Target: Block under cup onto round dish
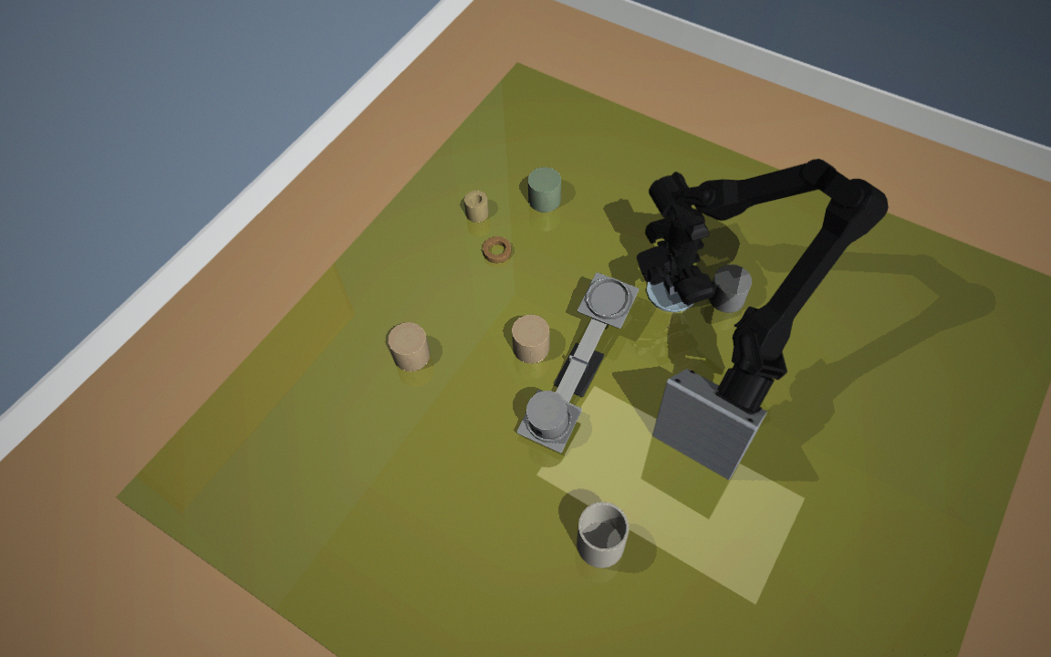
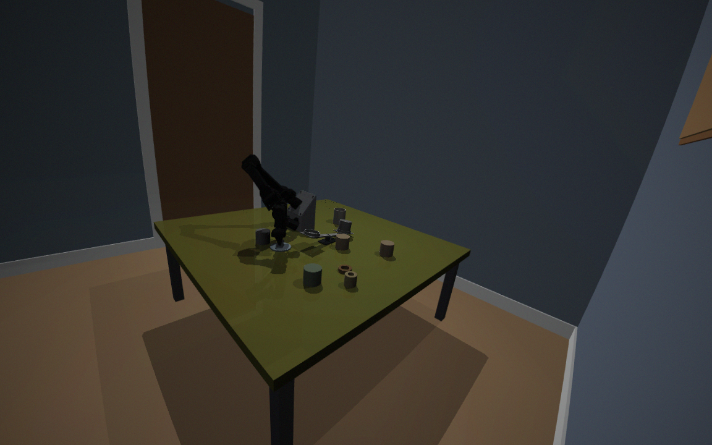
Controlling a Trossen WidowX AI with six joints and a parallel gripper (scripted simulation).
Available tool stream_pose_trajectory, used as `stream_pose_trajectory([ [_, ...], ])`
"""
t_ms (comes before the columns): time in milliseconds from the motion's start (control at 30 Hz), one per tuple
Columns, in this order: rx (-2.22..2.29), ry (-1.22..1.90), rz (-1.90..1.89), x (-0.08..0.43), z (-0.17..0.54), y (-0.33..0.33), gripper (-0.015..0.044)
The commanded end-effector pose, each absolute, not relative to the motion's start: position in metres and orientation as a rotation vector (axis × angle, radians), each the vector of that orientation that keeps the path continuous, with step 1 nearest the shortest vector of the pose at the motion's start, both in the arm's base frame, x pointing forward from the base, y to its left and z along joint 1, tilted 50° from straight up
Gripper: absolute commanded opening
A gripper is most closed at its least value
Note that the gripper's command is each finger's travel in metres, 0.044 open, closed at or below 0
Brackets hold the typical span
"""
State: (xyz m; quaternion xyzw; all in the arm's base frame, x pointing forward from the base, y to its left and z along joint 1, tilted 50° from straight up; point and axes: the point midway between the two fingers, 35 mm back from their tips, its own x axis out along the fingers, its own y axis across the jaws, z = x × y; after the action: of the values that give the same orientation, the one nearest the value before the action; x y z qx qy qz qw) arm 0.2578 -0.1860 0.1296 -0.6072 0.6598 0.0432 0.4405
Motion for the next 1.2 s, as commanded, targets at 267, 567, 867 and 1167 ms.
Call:
stream_pose_trajectory([
  [267,-1.509,1.639,0.110,0.258,0.128,-0.187,0.0184],
  [567,-1.508,1.639,0.111,0.258,0.129,-0.185,0.0420],
  [867,-1.509,1.641,0.126,0.250,0.162,-0.142,0.0440],
  [1167,-1.515,1.632,0.138,0.247,0.189,-0.108,0.0440],
])
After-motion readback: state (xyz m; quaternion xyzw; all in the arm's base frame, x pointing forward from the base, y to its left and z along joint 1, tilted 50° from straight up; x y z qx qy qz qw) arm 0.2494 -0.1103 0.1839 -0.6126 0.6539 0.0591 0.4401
